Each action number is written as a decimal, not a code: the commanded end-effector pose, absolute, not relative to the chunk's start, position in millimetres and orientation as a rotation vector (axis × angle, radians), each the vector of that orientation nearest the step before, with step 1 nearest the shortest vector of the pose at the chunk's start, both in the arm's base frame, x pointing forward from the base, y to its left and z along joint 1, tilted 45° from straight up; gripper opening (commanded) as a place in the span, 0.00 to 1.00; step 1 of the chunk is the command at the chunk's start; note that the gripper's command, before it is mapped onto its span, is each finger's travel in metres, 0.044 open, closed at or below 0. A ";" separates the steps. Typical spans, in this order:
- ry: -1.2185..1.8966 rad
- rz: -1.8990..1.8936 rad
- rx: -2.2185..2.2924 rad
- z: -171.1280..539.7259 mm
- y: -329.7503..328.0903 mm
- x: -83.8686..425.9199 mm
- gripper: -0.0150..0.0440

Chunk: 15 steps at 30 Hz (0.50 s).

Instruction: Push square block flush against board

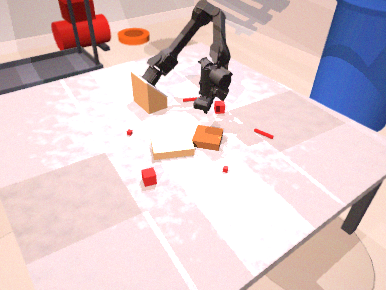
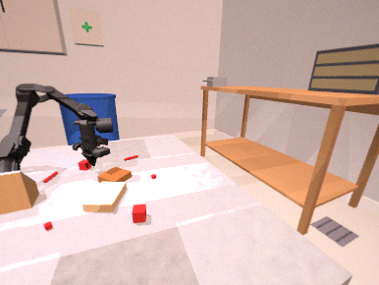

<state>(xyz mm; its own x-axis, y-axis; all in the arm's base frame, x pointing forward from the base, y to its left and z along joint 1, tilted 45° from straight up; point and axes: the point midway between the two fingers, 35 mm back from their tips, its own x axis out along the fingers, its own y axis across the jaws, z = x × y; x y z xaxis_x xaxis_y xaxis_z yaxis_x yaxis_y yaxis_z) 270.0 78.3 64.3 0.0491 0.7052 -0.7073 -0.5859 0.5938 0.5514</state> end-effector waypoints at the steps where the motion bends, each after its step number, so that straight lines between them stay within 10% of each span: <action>1: 1.235 0.895 0.250 63.1 76.5 270.9 0.25; 15: 1.439 0.585 0.632 59.1 72.4 272.1 0.25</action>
